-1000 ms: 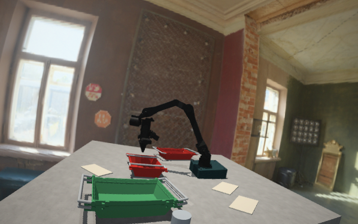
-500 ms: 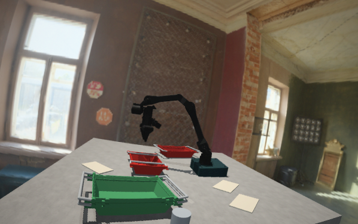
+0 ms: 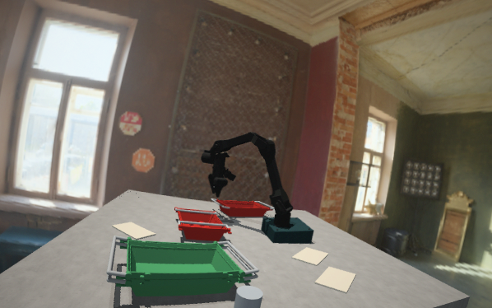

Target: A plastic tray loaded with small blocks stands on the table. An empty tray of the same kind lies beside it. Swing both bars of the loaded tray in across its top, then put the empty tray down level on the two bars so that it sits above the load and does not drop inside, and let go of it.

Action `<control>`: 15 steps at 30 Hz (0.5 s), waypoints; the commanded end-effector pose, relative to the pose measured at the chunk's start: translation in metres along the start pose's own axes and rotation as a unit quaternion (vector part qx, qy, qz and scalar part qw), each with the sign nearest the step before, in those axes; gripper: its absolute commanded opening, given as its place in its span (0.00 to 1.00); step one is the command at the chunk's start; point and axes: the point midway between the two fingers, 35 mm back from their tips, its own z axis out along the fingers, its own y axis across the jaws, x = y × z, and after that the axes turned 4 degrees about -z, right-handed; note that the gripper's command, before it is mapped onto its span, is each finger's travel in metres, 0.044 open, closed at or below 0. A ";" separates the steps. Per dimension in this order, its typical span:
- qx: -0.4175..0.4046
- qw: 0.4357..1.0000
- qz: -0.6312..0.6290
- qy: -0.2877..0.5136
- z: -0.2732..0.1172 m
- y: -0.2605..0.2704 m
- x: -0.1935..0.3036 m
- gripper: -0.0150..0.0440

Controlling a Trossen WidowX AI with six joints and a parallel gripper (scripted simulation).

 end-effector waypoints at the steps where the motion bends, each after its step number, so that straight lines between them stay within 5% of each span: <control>1: -0.006 1.000 -0.019 -0.002 0.006 0.027 -0.060 1.00; 11: 0.000 0.997 -0.075 -0.001 0.030 0.041 -0.219 1.00; 15: 0.000 0.997 -0.078 -0.001 0.032 0.039 -0.228 1.00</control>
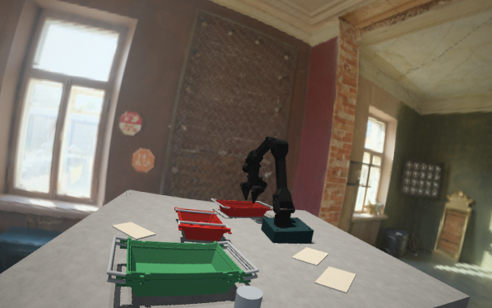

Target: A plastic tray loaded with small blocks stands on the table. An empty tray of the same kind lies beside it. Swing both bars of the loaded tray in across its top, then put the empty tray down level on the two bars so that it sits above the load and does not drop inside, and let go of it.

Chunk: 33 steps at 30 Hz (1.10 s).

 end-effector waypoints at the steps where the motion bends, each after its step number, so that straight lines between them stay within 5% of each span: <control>1: -0.007 1.000 -0.019 0.001 -0.001 -0.003 -0.008 1.00; 28: -0.007 1.000 -0.019 0.001 0.085 -0.002 -0.008 1.00; 33: -0.007 1.000 -0.019 0.001 0.085 -0.002 -0.008 0.88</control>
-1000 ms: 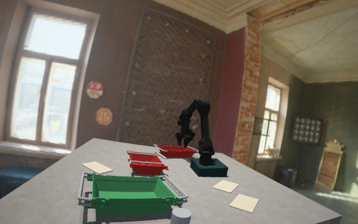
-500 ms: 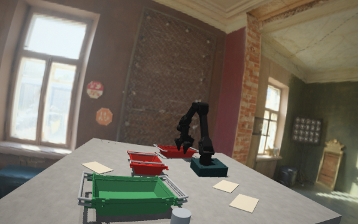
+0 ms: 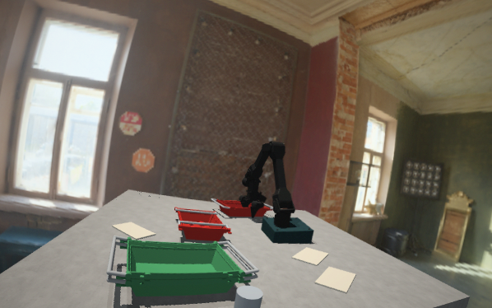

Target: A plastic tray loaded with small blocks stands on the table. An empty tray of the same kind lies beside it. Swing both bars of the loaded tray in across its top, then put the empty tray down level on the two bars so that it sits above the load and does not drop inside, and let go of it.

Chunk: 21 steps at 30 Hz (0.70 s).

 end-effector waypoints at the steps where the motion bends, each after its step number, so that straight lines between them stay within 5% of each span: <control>1: -0.001 1.000 0.003 0.001 0.001 0.000 0.000 0.85; 9: -0.001 1.000 0.003 0.001 0.001 0.000 0.000 0.65; 21: -0.001 1.000 0.003 0.001 0.001 0.000 0.000 0.52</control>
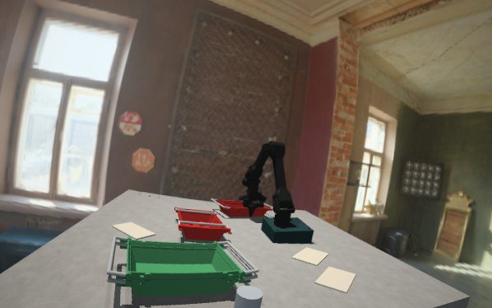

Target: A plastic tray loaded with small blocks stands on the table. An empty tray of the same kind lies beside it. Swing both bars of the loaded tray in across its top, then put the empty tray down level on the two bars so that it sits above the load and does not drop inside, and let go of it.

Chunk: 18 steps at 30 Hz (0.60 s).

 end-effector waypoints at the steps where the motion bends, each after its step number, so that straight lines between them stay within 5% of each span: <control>1: 0.003 1.000 0.003 0.002 0.001 -0.001 0.001 0.51; 18: 0.003 1.000 0.003 0.002 0.001 -0.001 0.001 0.31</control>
